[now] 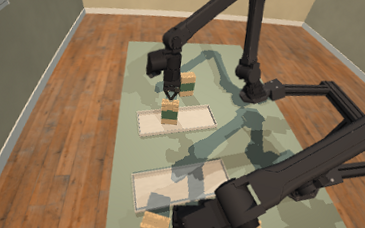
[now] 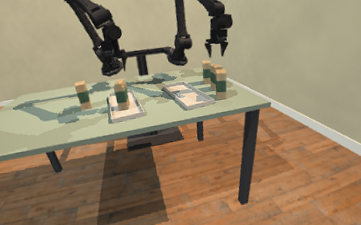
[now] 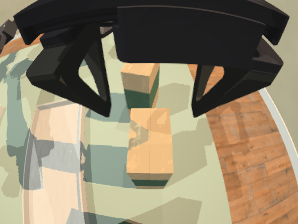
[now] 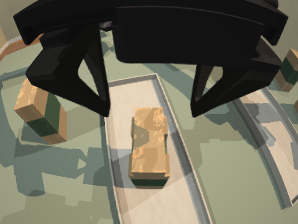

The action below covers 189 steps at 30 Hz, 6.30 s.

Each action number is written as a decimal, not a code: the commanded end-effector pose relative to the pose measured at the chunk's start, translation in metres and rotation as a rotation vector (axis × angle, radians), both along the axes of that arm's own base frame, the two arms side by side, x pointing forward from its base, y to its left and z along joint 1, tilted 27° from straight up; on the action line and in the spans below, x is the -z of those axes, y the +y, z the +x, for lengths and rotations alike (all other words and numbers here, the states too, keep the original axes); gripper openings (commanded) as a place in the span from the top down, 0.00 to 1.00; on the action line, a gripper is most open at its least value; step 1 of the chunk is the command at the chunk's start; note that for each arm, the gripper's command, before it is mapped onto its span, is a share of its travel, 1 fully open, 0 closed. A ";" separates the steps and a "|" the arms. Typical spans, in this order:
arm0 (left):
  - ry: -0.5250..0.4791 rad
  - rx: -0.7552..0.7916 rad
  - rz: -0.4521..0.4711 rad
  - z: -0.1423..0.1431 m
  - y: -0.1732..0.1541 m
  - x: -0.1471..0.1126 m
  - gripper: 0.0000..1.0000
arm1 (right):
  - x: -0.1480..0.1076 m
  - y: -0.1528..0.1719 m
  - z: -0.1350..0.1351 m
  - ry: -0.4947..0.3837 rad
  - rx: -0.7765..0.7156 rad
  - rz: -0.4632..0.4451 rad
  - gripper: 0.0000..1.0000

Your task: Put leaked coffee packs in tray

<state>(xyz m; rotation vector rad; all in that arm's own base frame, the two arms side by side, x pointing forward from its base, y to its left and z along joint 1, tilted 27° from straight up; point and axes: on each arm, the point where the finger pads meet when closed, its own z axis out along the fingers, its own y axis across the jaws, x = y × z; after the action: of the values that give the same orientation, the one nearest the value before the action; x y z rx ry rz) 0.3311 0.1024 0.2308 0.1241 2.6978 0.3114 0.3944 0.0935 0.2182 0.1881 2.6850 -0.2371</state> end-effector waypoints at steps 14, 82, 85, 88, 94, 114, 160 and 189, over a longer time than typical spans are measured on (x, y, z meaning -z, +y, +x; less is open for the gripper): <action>0.036 0.271 0.131 0.094 -0.033 -0.050 0.24 | -0.015 0.002 0.005 -0.030 0.002 0.012 0.24; 0.067 0.251 0.118 0.154 -0.032 -0.001 0.24 | -0.015 0.002 0.005 -0.030 0.002 0.012 0.24; 0.067 0.251 0.118 0.155 -0.031 0.003 0.24 | -0.015 0.002 0.005 -0.030 0.002 0.012 0.24; 0.067 0.251 0.118 0.157 -0.031 0.006 0.24 | -0.015 0.002 0.005 -0.030 0.002 0.012 0.24; 0.067 0.251 0.118 0.160 -0.029 0.014 0.24 | -0.015 0.002 0.005 -0.030 0.002 0.012 0.24; 0.067 0.251 0.118 0.170 -0.024 0.035 0.24 | -0.015 0.002 0.005 -0.030 0.002 0.012 0.24; 0.058 0.251 0.120 0.174 -0.025 0.027 0.77 | -0.015 0.002 0.005 -0.030 0.002 0.012 0.24; 0.058 0.251 0.120 0.174 -0.025 0.027 0.77 | -0.015 0.002 0.005 -0.030 0.002 0.012 0.24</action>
<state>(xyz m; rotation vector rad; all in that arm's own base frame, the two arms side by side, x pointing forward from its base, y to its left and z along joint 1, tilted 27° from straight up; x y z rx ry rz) 0.4980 0.0711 0.2052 0.5082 2.6779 0.3931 0.3945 0.0936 0.2186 0.1883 2.6843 -0.2366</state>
